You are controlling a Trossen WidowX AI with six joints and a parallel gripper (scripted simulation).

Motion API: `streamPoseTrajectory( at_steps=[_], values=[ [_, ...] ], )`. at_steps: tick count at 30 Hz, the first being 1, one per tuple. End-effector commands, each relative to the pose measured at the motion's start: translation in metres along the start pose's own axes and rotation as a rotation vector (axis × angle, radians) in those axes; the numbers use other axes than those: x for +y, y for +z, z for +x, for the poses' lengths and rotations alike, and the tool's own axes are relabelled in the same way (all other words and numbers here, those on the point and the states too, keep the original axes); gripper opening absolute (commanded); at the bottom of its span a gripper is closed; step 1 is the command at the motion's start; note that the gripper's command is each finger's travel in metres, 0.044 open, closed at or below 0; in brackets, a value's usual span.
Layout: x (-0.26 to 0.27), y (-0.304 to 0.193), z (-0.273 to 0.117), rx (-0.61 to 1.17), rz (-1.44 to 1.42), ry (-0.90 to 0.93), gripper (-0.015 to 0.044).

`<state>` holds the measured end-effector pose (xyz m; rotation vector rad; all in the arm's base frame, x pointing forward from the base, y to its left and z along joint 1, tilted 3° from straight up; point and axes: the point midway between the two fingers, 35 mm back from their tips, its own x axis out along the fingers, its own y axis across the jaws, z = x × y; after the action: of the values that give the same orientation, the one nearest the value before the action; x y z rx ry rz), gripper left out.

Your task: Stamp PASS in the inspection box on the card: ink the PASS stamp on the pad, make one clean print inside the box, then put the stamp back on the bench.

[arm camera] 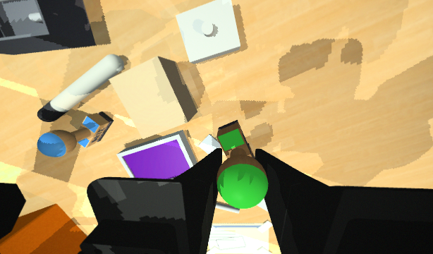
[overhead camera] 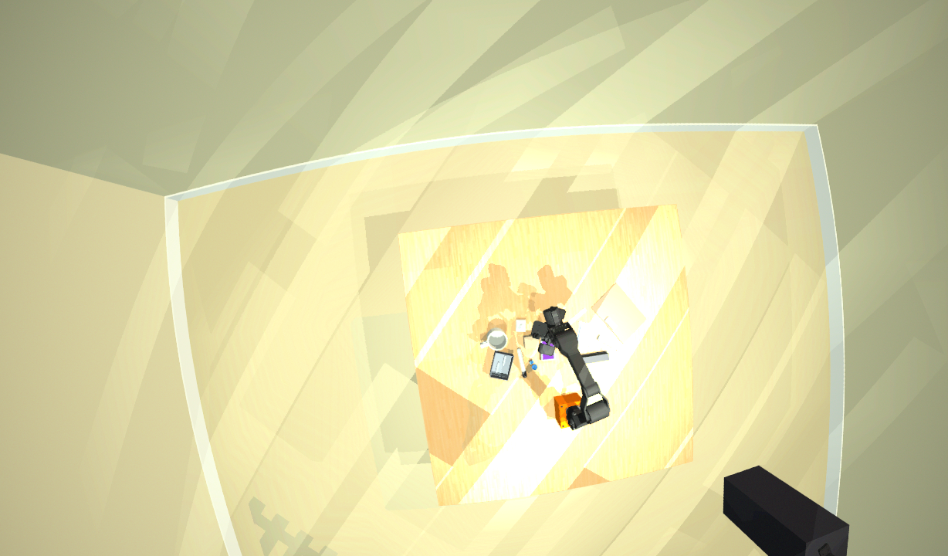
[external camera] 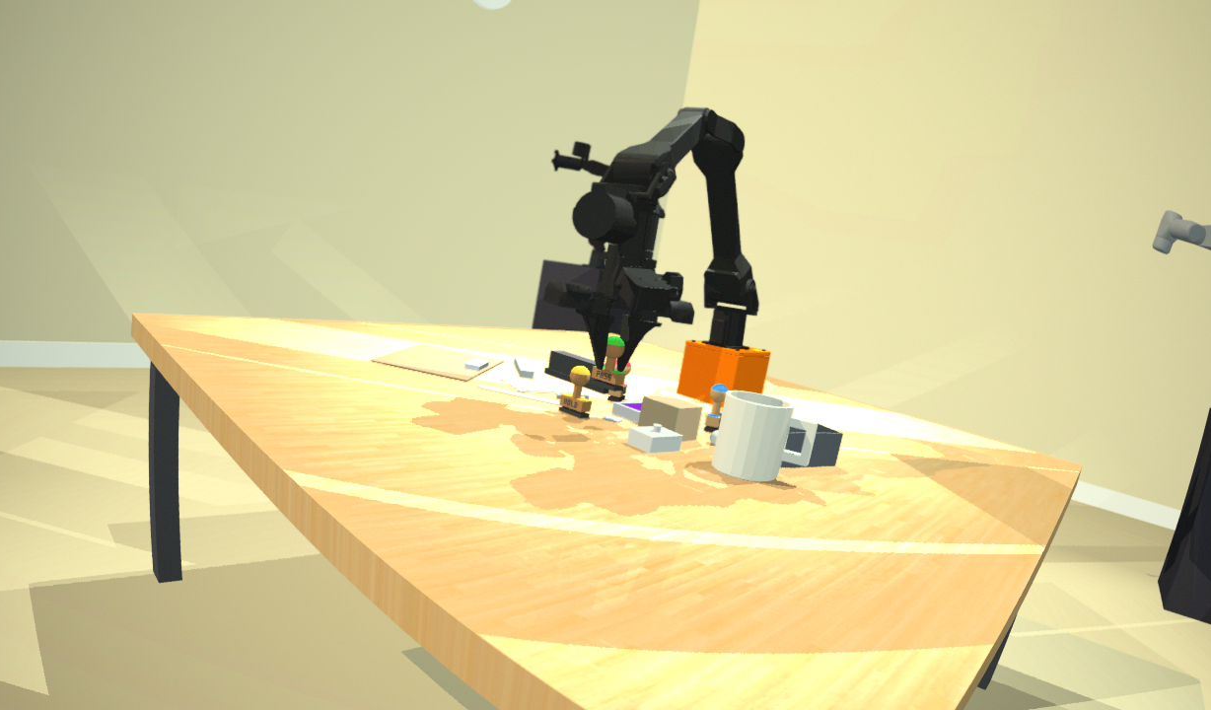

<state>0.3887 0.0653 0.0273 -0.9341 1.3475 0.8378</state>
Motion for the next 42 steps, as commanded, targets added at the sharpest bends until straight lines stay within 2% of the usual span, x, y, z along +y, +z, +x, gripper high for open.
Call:
streamPoseTrajectory(
  at_steps=[1,34,42],
  values=[
    [0.0,0.0,-0.003,0.001,0.005,-0.001,0.0],
    [0.002,0.0,-0.018,0.0,0.004,-0.001,0.0],
    [0.026,-0.011,-0.022,0.001,0.004,0.001,0.0]
  ],
)
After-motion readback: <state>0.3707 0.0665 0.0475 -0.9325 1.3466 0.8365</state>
